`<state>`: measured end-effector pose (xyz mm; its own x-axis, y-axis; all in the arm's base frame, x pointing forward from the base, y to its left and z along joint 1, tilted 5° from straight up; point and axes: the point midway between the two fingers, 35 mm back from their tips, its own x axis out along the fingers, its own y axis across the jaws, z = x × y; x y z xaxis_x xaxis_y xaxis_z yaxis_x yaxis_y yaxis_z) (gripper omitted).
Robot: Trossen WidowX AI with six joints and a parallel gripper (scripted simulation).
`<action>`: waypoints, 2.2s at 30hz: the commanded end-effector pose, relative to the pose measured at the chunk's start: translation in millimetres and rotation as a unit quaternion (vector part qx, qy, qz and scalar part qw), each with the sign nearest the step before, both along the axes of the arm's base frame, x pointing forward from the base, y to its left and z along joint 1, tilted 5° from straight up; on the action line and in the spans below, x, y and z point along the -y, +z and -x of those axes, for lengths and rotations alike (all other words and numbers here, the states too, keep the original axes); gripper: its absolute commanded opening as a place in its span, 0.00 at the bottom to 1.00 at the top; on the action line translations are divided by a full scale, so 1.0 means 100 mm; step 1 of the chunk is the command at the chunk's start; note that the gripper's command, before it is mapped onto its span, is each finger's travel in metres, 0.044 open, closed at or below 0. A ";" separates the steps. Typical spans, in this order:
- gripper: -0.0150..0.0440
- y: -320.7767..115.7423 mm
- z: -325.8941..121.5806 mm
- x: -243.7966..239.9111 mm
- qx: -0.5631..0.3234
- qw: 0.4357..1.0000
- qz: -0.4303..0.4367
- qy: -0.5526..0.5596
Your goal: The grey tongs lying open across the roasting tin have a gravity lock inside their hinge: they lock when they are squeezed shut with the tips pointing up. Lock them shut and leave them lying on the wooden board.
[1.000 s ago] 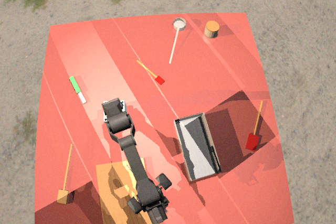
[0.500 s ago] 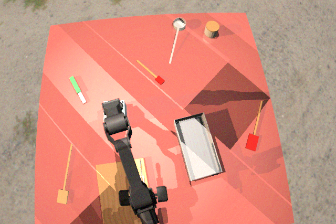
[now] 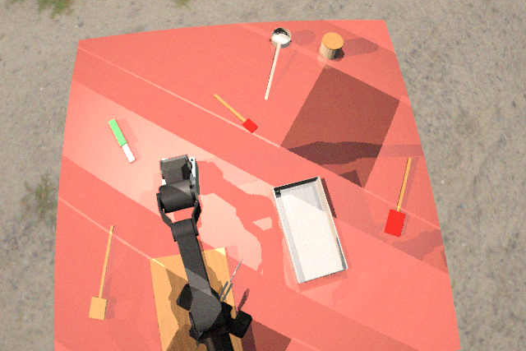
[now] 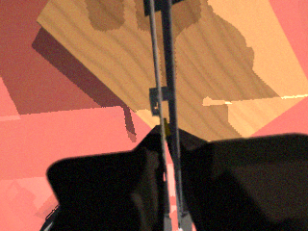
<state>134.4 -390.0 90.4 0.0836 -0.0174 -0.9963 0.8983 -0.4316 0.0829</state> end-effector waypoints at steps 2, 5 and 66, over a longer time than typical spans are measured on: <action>0.00 -0.01 0.09 0.03 0.003 0.994 -0.009 -0.105; 0.00 -0.01 0.14 0.05 0.004 0.986 -0.014 -0.163; 0.00 -0.20 0.75 0.36 0.147 0.613 -0.106 -0.769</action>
<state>60.3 -420.2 65.1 0.2451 -0.1072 -0.9635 -0.6066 -0.7922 -0.0661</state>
